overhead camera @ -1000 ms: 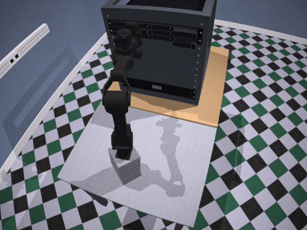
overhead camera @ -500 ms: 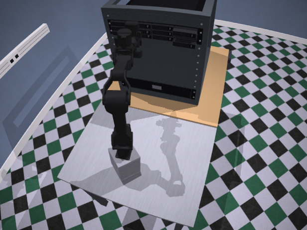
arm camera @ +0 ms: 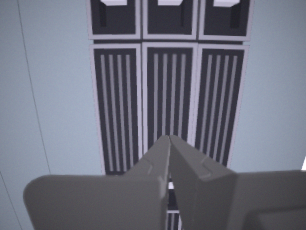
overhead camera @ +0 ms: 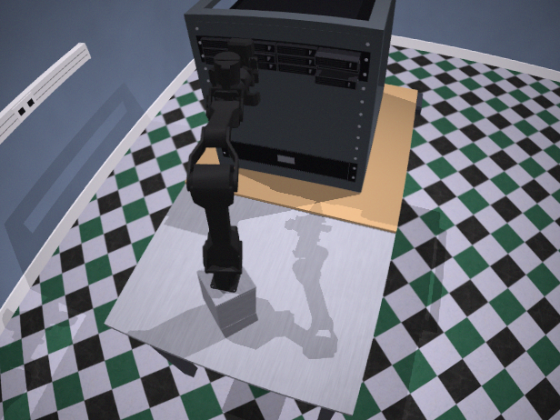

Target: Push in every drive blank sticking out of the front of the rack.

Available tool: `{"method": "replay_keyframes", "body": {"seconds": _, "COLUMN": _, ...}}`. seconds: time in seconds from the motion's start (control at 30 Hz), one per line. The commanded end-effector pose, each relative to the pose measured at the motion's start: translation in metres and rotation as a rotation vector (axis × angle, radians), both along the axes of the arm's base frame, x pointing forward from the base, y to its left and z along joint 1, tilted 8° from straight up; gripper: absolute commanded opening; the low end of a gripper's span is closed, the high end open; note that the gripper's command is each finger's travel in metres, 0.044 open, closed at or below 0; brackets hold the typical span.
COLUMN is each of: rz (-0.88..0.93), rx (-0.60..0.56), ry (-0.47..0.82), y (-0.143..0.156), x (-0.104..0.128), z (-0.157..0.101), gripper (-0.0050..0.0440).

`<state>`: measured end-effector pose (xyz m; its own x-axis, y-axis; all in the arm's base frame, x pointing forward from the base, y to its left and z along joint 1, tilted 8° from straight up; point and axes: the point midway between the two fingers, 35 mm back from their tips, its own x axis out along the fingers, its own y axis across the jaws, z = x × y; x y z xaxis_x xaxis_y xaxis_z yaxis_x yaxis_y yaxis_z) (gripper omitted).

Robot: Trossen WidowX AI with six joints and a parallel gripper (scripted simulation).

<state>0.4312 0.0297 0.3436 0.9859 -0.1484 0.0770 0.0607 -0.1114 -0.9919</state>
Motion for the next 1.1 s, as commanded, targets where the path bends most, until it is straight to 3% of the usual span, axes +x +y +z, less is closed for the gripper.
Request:
{"method": "replay_keyframes", "body": {"seconds": 0.0, "rz": 0.000, "rx": 0.008, "ry": -0.028, "y": -0.0016, "x": 0.0003, "z": 0.0120, "gripper": -0.0050}}
{"method": "replay_keyframes", "body": {"seconds": 1.07, "rz": 0.000, "rx": 0.008, "ry": -0.028, "y": -0.0028, "x": 0.0031, "z": 0.0124, "gripper": -0.0050}}
